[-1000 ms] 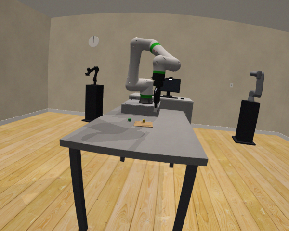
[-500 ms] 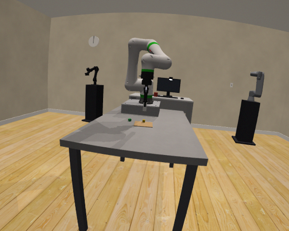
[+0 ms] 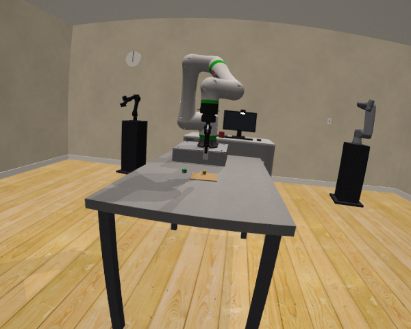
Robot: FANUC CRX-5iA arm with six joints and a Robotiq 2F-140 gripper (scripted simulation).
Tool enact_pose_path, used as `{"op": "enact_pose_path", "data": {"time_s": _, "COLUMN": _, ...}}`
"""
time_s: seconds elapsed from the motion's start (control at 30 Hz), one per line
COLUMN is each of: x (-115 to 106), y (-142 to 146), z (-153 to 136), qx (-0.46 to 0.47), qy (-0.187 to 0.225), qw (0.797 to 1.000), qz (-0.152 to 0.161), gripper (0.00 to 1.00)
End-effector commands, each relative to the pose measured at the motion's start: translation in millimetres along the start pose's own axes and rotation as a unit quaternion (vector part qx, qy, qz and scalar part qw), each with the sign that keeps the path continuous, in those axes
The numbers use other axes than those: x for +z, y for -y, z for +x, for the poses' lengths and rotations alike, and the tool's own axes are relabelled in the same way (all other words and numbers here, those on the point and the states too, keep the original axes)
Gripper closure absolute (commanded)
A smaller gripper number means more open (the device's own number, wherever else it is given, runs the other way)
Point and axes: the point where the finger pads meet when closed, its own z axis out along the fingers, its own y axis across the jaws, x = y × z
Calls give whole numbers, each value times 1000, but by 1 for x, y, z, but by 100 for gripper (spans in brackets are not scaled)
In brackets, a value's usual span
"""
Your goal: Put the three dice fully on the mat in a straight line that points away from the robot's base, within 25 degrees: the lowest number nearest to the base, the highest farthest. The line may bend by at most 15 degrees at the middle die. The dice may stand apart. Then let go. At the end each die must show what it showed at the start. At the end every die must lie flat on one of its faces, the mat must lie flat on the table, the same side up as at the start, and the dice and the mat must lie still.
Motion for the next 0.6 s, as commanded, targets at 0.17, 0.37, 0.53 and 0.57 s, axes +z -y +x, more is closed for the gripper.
{"op": "enact_pose_path", "data": {"time_s": 0.17, "x": 27, "y": 0, "z": 0, "qx": 0, "qy": 0, "qw": 1000, "qz": 0, "gripper": 91}}
{"op": "enact_pose_path", "data": {"time_s": 0.37, "x": 47, "y": 0, "z": 0, "qx": 0, "qy": 0, "qw": 1000, "qz": 0, "gripper": 91}}
{"op": "enact_pose_path", "data": {"time_s": 0.53, "x": 70, "y": 0, "z": 0, "qx": 0, "qy": 0, "qw": 1000, "qz": 0, "gripper": 91}}
{"op": "enact_pose_path", "data": {"time_s": 0.57, "x": 74, "y": 0, "z": 0, "qx": 0, "qy": 0, "qw": 1000, "qz": 0, "gripper": 91}}
